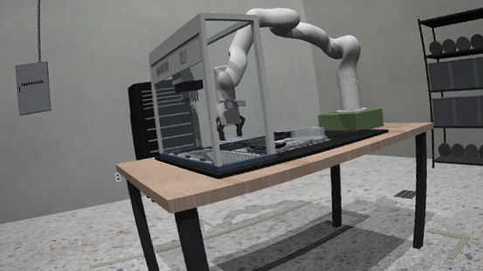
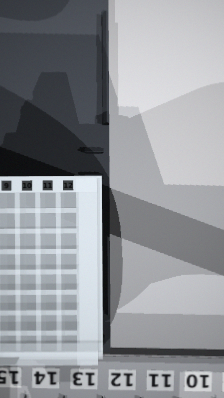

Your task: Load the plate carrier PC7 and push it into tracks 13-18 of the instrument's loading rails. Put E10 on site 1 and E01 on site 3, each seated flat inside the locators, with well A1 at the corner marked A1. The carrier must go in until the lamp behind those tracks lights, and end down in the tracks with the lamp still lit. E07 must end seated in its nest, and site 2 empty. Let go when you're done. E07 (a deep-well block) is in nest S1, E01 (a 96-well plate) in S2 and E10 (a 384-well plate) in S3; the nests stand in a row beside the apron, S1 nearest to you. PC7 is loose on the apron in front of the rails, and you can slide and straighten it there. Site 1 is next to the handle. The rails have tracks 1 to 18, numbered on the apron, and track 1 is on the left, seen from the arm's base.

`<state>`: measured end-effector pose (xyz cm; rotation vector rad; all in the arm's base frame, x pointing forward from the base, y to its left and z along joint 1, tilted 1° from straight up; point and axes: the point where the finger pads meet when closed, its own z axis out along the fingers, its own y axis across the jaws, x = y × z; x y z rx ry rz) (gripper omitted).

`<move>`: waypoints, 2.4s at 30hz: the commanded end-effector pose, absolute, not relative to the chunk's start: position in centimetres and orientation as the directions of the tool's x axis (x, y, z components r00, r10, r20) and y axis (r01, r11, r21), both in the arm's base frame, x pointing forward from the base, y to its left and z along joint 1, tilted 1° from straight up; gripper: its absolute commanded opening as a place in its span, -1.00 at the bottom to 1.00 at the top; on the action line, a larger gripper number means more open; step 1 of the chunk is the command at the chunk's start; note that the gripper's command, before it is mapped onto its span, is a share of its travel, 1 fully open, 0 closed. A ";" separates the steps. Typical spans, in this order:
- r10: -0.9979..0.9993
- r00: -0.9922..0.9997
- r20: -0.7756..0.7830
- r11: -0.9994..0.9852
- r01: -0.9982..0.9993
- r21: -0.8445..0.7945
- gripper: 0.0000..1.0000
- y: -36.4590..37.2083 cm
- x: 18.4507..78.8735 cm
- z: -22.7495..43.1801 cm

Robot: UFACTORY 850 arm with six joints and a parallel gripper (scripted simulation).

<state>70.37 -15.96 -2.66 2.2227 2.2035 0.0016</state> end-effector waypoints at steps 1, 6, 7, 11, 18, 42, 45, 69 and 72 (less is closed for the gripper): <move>1.000 0.009 -0.008 -0.009 1.000 0.011 -1.00 -16.0 70.5 -2.8; 1.000 0.009 -0.008 -0.009 1.000 0.011 -1.00 -16.0 70.5 -3.2; 1.000 0.009 -0.008 -0.009 1.000 0.011 -1.00 -16.0 70.5 -3.2; 1.000 0.009 -0.008 -0.009 1.000 0.011 -1.00 -16.0 70.5 -3.2; 1.000 0.009 -0.008 -0.009 1.000 0.011 -1.00 -16.0 70.5 -3.2; 1.000 0.009 -0.008 -0.009 1.000 0.011 -1.00 -16.0 70.5 -4.4; 1.000 0.009 -0.008 -0.009 1.000 0.011 -1.00 -16.0 70.5 -4.5; 1.000 0.009 -0.008 -0.009 1.000 0.011 1.00 -16.0 70.5 -4.6; 1.000 0.009 -0.008 -0.009 1.000 0.011 1.00 -16.0 70.5 -4.6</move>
